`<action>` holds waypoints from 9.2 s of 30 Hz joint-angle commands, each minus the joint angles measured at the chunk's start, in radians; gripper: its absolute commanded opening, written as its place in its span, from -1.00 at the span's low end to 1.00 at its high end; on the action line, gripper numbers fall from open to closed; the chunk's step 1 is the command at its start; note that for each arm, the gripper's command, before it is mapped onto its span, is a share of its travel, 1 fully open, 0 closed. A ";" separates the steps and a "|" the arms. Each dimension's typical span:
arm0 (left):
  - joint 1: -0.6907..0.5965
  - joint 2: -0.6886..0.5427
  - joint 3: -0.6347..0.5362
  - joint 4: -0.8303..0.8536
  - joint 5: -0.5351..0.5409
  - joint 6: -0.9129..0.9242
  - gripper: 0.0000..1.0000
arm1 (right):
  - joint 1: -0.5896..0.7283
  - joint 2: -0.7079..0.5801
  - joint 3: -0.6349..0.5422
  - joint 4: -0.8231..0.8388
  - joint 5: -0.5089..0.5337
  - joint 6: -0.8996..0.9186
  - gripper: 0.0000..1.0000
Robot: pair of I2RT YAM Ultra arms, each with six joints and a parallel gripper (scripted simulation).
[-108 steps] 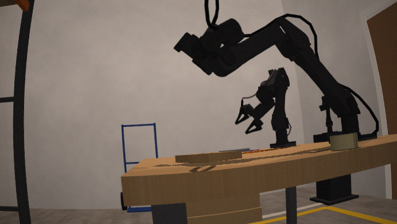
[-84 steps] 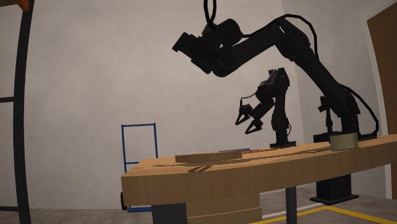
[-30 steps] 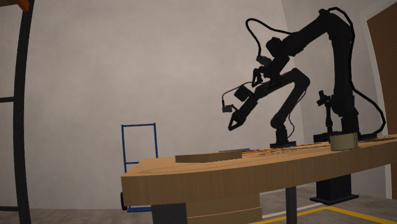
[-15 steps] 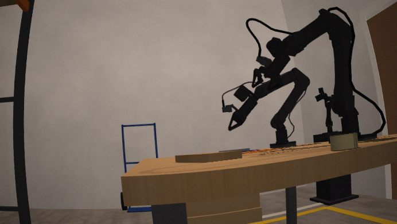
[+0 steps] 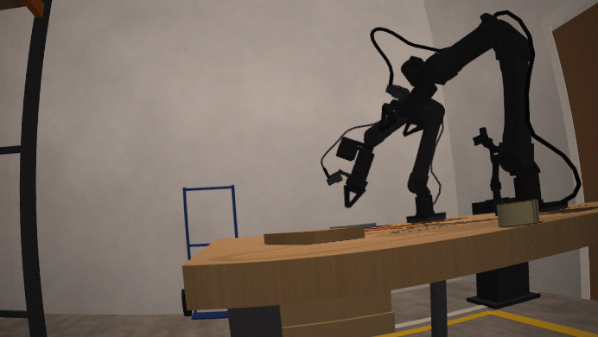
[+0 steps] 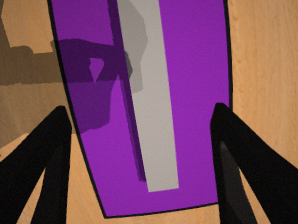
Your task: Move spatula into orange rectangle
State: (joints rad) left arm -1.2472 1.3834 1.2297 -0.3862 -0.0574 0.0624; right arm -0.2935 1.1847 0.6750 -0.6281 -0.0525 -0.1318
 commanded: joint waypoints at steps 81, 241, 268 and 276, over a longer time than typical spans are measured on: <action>-0.001 -0.018 0.006 -0.008 -0.012 -0.002 1.00 | 0.027 0.588 0.323 -0.156 0.052 -0.107 -0.30; 0.559 -0.788 0.115 -1.174 0.232 0.224 1.00 | 1.178 0.847 0.764 -0.339 0.045 0.522 -0.61; 0.559 -0.788 0.115 -1.174 0.232 0.224 1.00 | 1.186 0.846 0.706 -0.281 0.044 0.528 -0.61; 0.559 -0.788 0.115 -1.174 0.232 0.224 1.00 | 1.186 0.852 0.702 -0.267 0.044 0.528 -0.61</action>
State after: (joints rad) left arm -0.6983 0.5892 1.3312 -1.5539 0.1612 0.2813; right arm 0.8955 2.0506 1.3804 -0.9234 -0.0051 0.3958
